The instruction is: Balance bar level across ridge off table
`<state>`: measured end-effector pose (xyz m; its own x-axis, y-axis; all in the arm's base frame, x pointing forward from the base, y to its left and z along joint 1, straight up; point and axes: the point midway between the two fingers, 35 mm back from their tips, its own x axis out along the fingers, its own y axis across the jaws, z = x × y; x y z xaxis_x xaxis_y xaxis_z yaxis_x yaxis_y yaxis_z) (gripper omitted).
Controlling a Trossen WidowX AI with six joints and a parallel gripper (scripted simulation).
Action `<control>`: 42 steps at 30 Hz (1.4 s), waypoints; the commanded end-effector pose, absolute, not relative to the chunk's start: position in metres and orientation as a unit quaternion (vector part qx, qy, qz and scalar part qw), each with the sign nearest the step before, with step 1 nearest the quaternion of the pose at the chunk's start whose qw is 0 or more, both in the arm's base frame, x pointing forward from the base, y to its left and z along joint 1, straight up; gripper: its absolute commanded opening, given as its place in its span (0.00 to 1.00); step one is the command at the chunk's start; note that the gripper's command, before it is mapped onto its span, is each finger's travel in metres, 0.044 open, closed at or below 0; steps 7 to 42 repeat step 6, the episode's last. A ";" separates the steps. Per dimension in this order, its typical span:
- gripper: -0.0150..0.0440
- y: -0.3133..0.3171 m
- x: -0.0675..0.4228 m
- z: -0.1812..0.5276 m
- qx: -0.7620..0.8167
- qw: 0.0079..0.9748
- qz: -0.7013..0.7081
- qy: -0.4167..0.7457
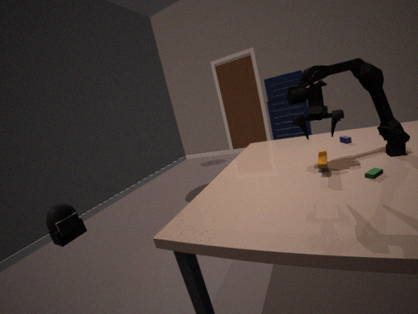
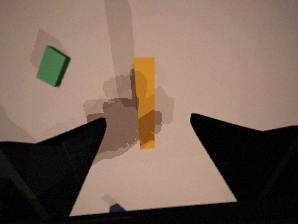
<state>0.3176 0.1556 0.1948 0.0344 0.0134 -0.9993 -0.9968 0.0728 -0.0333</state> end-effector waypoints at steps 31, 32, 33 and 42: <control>1.00 0.156 0.317 0.195 -0.486 0.530 0.477 0.506; 1.00 0.156 0.317 0.195 -0.486 0.530 0.477 0.506; 1.00 0.156 0.317 0.195 -0.486 0.530 0.477 0.506; 1.00 0.156 0.317 0.195 -0.486 0.530 0.477 0.506</control>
